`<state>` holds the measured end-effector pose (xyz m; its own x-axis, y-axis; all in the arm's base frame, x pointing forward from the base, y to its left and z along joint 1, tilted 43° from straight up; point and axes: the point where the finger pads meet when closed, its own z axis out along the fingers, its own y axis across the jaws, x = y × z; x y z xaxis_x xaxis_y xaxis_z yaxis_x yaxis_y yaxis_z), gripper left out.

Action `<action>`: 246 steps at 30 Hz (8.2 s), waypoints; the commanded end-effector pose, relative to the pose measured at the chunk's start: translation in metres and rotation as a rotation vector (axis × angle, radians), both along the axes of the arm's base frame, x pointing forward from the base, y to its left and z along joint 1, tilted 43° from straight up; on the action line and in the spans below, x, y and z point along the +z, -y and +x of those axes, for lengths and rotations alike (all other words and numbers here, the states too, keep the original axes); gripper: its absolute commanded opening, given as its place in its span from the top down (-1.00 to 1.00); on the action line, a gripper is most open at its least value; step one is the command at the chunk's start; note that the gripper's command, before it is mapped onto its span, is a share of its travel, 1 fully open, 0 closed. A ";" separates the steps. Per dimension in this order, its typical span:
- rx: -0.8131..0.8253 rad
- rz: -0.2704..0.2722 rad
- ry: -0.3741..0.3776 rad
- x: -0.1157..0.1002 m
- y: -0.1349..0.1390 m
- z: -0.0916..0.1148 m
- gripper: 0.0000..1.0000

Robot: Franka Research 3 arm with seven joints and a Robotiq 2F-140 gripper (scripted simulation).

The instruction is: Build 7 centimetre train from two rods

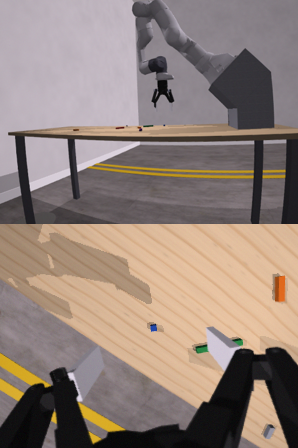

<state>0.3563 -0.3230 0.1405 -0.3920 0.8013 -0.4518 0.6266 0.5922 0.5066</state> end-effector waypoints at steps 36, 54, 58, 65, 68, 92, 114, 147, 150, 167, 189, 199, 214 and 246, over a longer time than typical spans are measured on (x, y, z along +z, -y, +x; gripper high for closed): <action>-0.239 0.237 0.044 0.044 -0.162 0.118 -1.00; -0.402 0.375 0.043 0.037 -0.309 0.110 -1.00; -0.402 0.375 0.043 0.037 -0.309 0.110 0.54; -0.402 0.375 0.043 0.037 -0.309 0.110 0.54; -0.402 0.375 0.043 0.037 -0.309 0.110 0.54; -0.402 0.375 0.043 0.037 -0.309 0.110 0.54; -0.403 0.374 0.043 0.028 -0.308 0.119 0.54; -0.403 0.374 0.043 0.001 -0.305 0.144 0.54; -0.403 0.374 0.043 0.000 -0.305 0.145 0.54; -0.403 0.374 0.043 0.000 -0.305 0.145 0.54; -0.403 0.374 0.043 0.000 -0.305 0.145 0.54; -0.403 0.374 0.043 0.000 -0.305 0.146 0.54; -0.403 0.374 0.043 0.001 -0.305 0.146 0.54; -0.403 0.374 0.043 0.000 -0.305 0.146 0.54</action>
